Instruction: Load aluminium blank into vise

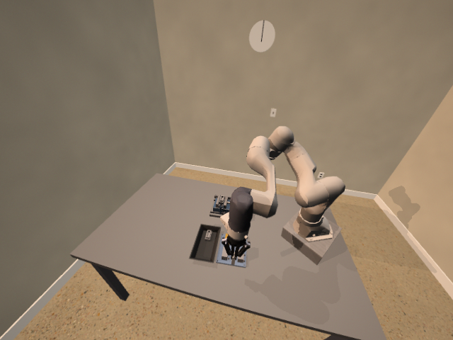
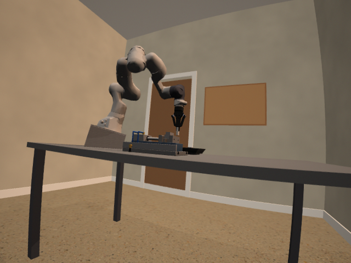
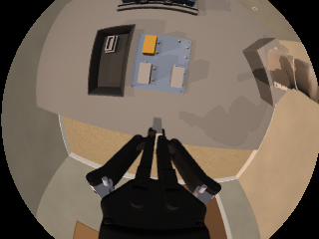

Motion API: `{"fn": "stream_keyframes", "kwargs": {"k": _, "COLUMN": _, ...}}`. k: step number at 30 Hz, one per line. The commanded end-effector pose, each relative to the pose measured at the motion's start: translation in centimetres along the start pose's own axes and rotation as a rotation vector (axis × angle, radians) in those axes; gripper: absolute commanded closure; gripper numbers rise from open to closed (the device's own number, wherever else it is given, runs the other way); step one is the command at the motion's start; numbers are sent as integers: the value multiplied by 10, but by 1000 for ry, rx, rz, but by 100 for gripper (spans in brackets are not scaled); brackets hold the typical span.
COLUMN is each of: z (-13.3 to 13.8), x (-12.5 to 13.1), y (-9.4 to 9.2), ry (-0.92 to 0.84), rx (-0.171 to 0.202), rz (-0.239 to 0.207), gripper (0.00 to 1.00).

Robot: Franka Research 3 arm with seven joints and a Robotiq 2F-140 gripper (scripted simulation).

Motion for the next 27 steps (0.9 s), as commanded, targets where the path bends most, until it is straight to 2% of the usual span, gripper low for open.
{"fn": "stream_keyframes", "kwargs": {"k": 1, "z": 1, "x": -3, "y": -5, "ry": -6, "rx": 8, "rz": 9, "gripper": 100}}
{"fn": "stream_keyframes", "kwargs": {"k": 14, "z": 1, "x": -2, "y": -36, "ry": -6, "rx": 8, "rz": 9, "gripper": 100}}
{"fn": "stream_keyframes", "kwargs": {"k": 27, "z": 0, "x": -2, "y": -42, "ry": -6, "rx": 8, "rz": 9, "gripper": 100}}
Point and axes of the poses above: the point where the finger pads meet when closed, its own y axis out along the fingers, its own z axis across the jaws, x = y × z, the point moved 8 cm from there along -y, back along the fingers, and after that the axes turned 1 degree about -y, right-handed, at the moved point
